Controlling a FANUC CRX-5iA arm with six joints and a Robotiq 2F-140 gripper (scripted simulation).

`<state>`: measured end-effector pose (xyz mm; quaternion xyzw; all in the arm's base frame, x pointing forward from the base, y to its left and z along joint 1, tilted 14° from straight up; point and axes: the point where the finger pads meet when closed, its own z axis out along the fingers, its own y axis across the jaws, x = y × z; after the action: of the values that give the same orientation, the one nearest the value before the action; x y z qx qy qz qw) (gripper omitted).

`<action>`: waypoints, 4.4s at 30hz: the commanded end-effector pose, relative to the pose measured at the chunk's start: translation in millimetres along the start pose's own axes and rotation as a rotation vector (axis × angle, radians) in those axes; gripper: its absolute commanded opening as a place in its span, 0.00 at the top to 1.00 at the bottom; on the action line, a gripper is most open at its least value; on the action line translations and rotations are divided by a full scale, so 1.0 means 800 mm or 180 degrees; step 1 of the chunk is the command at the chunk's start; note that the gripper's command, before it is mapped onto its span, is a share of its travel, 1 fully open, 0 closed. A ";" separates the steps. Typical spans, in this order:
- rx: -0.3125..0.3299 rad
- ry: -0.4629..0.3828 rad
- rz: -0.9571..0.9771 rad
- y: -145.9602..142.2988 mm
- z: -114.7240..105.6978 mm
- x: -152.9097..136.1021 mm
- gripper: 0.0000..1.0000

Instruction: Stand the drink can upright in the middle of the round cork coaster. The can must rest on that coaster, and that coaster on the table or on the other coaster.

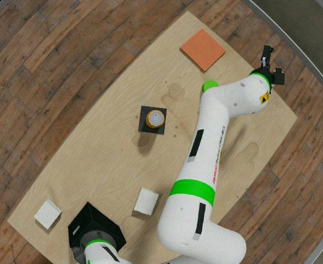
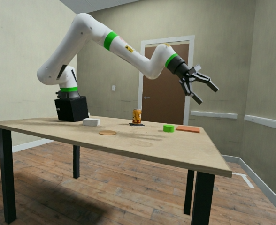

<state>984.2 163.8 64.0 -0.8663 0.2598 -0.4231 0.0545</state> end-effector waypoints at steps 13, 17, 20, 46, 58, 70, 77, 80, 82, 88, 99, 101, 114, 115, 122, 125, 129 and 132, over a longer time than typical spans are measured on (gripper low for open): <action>0.0007 0.0006 0.0001 -0.002 -0.002 0.002 0.00; 0.0007 0.0006 0.0001 -0.002 -0.002 0.002 0.00; -0.0038 -0.0018 0.0021 0.000 -0.010 -0.006 0.00; -0.1646 -0.2002 -0.0221 0.136 -0.305 -0.351 0.00; -0.1646 -0.2002 -0.0221 0.189 -0.413 -0.440 0.00; -0.1645 -0.2007 -0.0216 0.226 -0.363 -0.480 0.00; -0.1644 -0.2010 -0.0217 0.250 -0.330 -0.508 0.00; -0.1644 -0.2010 -0.0217 0.250 -0.330 -0.508 0.00; -0.1644 -0.2010 -0.0217 0.250 -0.330 -0.508 0.00; -0.1644 -0.2010 -0.0217 0.250 -0.330 -0.508 0.90; -0.1644 -0.2010 -0.0217 0.250 -0.330 -0.508 0.90; -0.1644 -0.2010 -0.0217 0.250 -0.330 -0.508 0.90; -0.1644 -0.2010 -0.0217 0.250 -0.330 -0.508 0.90; -0.1644 -0.2010 -0.0217 0.250 -0.330 -0.508 0.90; -0.1644 -0.2010 -0.0217 0.249 -0.331 -0.507 0.90; -0.1644 -0.2009 -0.0216 0.246 -0.336 -0.503 0.90; -0.1644 -0.2007 -0.0216 0.235 -0.350 -0.491 0.90; -0.1643 -0.2008 -0.0216 0.224 -0.367 -0.479 0.90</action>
<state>494.6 232.8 -89.5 -0.9468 0.2995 -0.0585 -0.1025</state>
